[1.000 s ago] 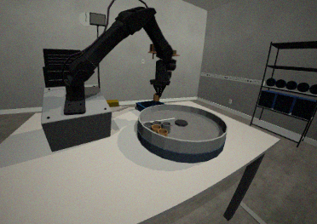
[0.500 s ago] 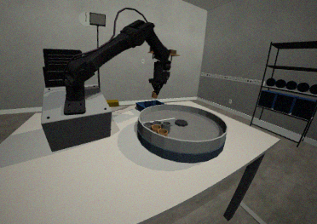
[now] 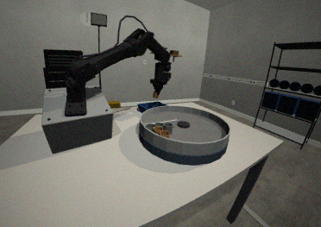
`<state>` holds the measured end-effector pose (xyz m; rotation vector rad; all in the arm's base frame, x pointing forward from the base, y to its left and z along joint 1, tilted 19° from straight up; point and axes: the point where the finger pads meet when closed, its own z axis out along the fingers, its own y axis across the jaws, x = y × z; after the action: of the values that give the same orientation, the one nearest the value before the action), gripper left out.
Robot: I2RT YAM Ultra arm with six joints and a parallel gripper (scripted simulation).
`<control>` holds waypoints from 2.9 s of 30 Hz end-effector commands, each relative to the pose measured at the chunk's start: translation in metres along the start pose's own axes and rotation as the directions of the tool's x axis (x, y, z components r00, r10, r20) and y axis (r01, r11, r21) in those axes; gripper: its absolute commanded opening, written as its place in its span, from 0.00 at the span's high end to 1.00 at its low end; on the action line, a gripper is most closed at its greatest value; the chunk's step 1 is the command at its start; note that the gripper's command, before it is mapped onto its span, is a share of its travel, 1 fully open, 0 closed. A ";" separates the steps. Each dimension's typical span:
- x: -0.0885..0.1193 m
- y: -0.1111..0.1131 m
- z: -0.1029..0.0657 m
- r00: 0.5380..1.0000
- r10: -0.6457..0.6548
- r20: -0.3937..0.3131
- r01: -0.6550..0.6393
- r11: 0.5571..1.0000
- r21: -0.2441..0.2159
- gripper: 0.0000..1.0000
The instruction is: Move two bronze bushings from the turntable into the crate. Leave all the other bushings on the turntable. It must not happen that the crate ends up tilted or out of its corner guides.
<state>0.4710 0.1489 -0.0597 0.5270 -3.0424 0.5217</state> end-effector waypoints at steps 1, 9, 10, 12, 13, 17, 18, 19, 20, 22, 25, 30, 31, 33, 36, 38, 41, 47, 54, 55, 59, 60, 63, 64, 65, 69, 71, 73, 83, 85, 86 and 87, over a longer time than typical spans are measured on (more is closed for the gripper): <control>-0.006 0.014 -0.019 1.000 0.002 0.013 -0.002 1.000 -0.005 1.00; -0.010 0.024 -0.019 1.000 0.012 0.012 -0.011 1.000 -0.008 1.00; -0.010 0.024 -0.019 1.000 0.012 0.012 -0.011 1.000 -0.008 1.00; -0.011 0.024 -0.019 1.000 0.012 0.013 -0.012 1.000 -0.004 1.00; -0.011 0.024 -0.019 1.000 0.013 0.013 -0.013 1.000 -0.004 1.00; -0.012 0.027 -0.018 1.000 0.016 0.013 -0.016 1.000 -0.005 1.00; -0.012 0.028 -0.018 1.000 0.016 0.013 -0.016 1.000 -0.005 1.00; -0.012 0.028 -0.018 1.000 0.017 0.013 -0.017 1.000 -0.006 1.00; -0.012 0.028 -0.018 1.000 0.017 0.013 -0.017 1.000 -0.006 1.00; -0.013 0.029 -0.018 1.000 0.018 0.013 -0.018 1.000 -0.006 1.00; -0.013 0.030 -0.018 1.000 0.018 0.012 -0.018 1.000 -0.006 1.00; -0.015 0.027 -0.026 0.999 0.024 0.028 -0.024 1.000 -0.008 1.00; -0.015 0.028 -0.025 0.999 0.023 0.027 -0.023 1.000 -0.008 1.00; -0.015 0.028 -0.025 0.999 0.023 0.026 -0.023 1.000 -0.007 1.00; -0.015 0.028 -0.025 0.999 0.023 0.025 -0.023 1.000 -0.007 1.00; -0.015 0.028 -0.025 0.999 0.023 0.025 -0.023 1.000 -0.007 1.00; -0.015 0.028 -0.025 0.999 0.023 0.025 -0.023 1.000 -0.007 1.00; -0.015 0.028 -0.025 0.999 0.023 0.025 -0.023 1.000 -0.007 1.00; -0.015 0.028 -0.025 0.999 0.023 0.025 -0.023 1.000 -0.007 1.00; -0.015 0.028 -0.025 0.999 0.023 0.025 -0.023 1.000 -0.007 1.00; -0.015 0.028 -0.025 0.999 0.023 0.025 -0.023 1.000 -0.007 1.00; -0.015 0.028 -0.025 0.999 0.023 0.025 -0.023 1.000 -0.007 1.00; -0.015 0.028 -0.025 0.999 0.023 0.025 -0.023 1.000 -0.007 1.00; -0.015 0.028 -0.025 0.999 0.023 0.025 -0.023 1.000 -0.007 1.00; -0.015 0.028 -0.025 0.999 0.023 0.025 -0.023 1.000 -0.007 1.00; -0.015 0.028 -0.025 0.999 0.023 0.025 -0.023 1.000 -0.007 1.00; -0.013 0.030 -0.018 1.000 0.019 0.013 -0.019 1.000 -0.005 1.00; -0.013 0.033 -0.018 1.000 0.019 0.012 -0.019 1.000 -0.007 1.00; -0.014 0.036 -0.017 1.000 0.019 0.013 -0.019 1.000 -0.005 1.00; -0.014 0.036 -0.017 1.000 0.019 0.013 -0.019 1.000 -0.004 1.00; -0.014 0.036 -0.017 1.000 0.019 0.013 -0.019 1.000 -0.004 1.00; -0.014 0.036 -0.017 1.000 0.019 0.013 -0.019 1.000 -0.004 1.00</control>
<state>0.4693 0.1744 -0.0709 0.4842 -3.0252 0.5330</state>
